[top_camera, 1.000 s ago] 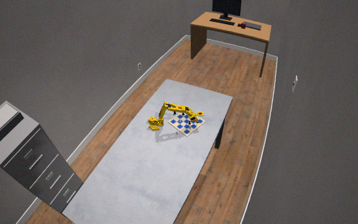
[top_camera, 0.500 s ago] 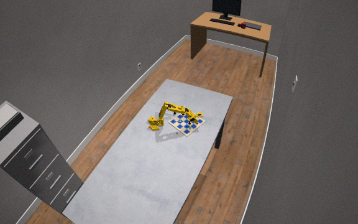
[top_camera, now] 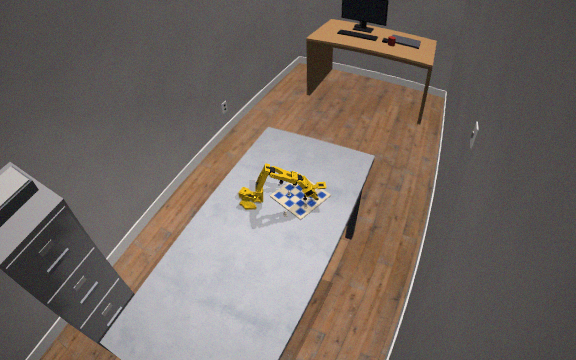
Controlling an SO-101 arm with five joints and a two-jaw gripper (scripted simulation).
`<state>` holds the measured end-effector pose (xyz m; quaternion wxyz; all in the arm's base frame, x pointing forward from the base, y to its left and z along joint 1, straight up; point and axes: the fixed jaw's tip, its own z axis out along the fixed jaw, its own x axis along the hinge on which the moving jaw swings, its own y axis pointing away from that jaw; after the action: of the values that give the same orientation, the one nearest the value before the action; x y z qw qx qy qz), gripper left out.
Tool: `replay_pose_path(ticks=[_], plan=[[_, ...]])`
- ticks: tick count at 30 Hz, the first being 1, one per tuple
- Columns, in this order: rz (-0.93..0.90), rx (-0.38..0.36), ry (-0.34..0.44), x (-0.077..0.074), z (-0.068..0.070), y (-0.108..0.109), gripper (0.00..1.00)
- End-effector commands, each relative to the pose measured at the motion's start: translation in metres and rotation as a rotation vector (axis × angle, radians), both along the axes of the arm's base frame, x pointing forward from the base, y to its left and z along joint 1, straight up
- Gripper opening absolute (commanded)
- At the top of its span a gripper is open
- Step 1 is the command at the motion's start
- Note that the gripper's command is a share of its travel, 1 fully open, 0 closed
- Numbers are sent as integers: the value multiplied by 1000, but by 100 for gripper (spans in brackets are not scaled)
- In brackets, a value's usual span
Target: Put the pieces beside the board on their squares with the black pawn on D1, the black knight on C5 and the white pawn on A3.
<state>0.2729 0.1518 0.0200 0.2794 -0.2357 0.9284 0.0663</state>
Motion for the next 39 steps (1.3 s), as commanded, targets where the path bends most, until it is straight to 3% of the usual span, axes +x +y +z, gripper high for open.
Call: replay_pose_path(ticks=[1,26,39], plan=[[5,-10,25,-6,-8,0,0],[5,-10,25,-6,-7,0,0],[5,-10,25,-6,-7,0,8]])
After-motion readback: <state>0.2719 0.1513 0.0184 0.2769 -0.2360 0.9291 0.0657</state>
